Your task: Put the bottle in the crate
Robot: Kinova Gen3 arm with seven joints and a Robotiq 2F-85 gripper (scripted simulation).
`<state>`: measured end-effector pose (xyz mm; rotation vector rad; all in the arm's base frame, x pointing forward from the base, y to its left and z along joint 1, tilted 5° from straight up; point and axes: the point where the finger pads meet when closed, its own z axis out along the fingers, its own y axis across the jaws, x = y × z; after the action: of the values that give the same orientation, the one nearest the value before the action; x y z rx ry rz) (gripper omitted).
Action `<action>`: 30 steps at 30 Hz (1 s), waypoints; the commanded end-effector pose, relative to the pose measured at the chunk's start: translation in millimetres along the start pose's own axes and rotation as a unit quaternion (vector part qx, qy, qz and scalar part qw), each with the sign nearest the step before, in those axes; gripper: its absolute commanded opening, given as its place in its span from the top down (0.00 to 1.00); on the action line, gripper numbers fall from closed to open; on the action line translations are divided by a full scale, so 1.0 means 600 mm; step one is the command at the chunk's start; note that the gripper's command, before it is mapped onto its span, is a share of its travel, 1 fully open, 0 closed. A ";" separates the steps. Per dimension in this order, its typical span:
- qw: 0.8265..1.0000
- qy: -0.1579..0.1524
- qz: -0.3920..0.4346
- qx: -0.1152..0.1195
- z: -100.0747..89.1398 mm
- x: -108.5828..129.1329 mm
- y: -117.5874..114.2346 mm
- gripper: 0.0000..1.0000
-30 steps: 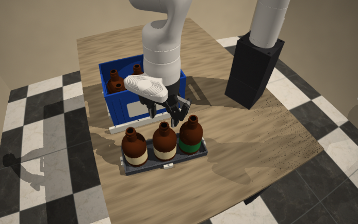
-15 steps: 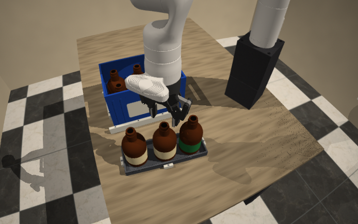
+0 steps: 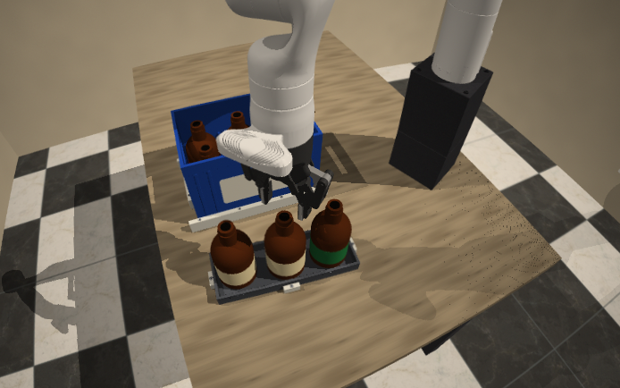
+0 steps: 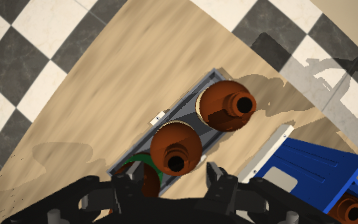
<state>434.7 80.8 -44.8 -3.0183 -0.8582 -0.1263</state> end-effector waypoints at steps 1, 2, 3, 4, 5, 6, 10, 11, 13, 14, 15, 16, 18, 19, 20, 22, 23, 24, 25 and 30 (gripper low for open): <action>1.000 0.002 0.002 0.000 -0.002 0.000 -0.001 0.36; 1.000 0.002 0.002 0.000 -0.002 0.000 -0.001 0.36; 1.000 0.002 0.002 0.000 -0.002 0.000 -0.001 0.36; 1.000 0.002 0.002 0.000 -0.002 0.000 -0.001 0.36; 1.000 0.002 0.002 0.000 -0.002 0.000 -0.001 0.36; 1.000 0.002 0.002 0.000 -0.002 0.000 -0.001 0.36; 1.000 0.002 0.002 0.000 -0.002 0.000 -0.001 0.36; 1.000 0.002 0.002 0.000 -0.002 0.000 -0.001 0.36; 1.000 0.002 0.002 0.000 -0.002 0.000 -0.001 0.36; 1.000 0.002 0.002 0.000 -0.002 0.000 -0.001 0.36; 1.000 0.002 0.002 0.000 -0.002 0.000 -0.001 0.36; 1.000 0.002 0.002 0.000 -0.002 0.000 -0.001 0.36; 1.000 0.002 0.002 0.000 -0.002 0.000 -0.001 0.36; 1.000 0.002 0.002 0.000 -0.002 0.000 -0.001 0.36; 1.000 0.002 0.002 0.000 -0.002 0.000 -0.001 0.36; 1.000 0.002 0.002 0.000 -0.001 0.000 -0.001 0.36; 1.000 0.002 0.002 0.000 -0.001 0.000 -0.001 0.36; 1.000 0.002 0.002 0.000 0.000 0.000 -0.001 0.36; 1.000 0.002 0.002 0.000 0.000 0.000 -0.001 0.36; 1.000 0.002 0.002 0.000 0.002 0.000 -0.001 0.36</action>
<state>435.8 80.8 -44.9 -3.0187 -0.8581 -0.1314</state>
